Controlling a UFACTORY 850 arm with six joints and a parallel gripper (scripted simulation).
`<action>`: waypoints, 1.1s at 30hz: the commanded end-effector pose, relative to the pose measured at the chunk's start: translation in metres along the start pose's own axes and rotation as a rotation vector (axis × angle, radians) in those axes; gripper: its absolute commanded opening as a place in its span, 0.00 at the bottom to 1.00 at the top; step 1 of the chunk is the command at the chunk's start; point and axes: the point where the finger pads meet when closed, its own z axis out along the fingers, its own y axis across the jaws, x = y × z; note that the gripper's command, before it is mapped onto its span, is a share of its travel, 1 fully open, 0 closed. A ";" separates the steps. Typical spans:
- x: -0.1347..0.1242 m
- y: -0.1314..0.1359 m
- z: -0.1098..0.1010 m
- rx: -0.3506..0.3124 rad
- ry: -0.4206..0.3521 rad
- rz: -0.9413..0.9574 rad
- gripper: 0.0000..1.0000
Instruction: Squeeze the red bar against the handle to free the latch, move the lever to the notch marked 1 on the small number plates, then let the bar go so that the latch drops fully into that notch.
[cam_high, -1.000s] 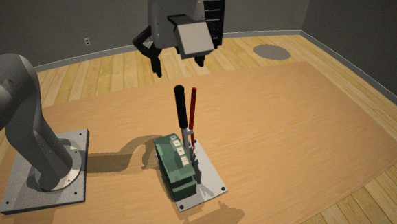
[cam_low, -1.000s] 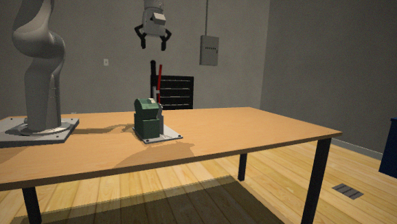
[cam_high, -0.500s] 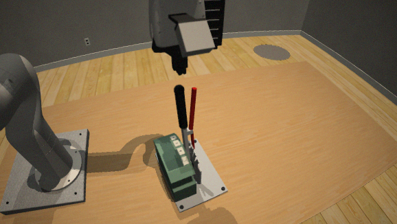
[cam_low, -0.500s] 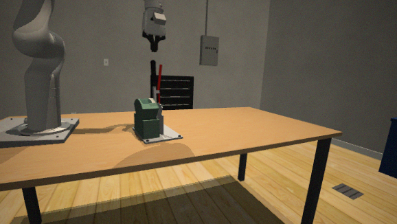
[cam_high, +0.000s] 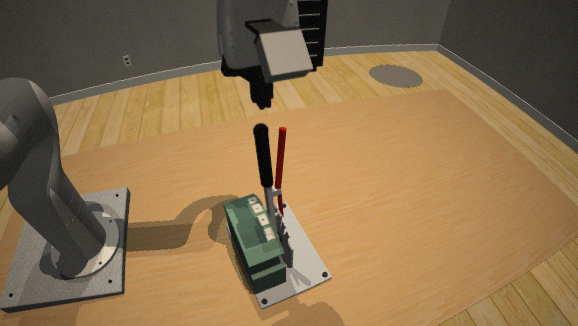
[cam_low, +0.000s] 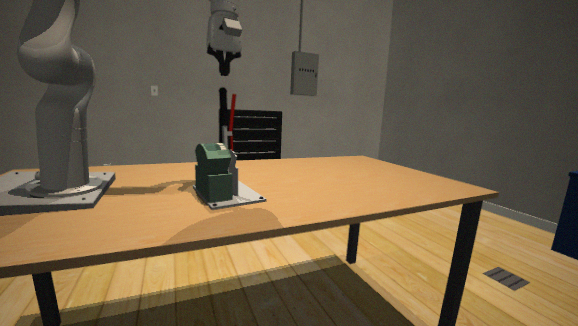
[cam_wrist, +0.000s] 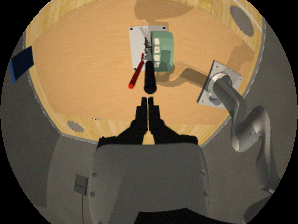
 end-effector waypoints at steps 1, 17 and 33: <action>0.000 -0.001 -0.001 0.002 0.001 0.000 0.00; 0.000 -0.001 -0.001 0.002 0.001 0.000 1.00; 0.000 -0.001 -0.001 0.002 0.001 0.000 1.00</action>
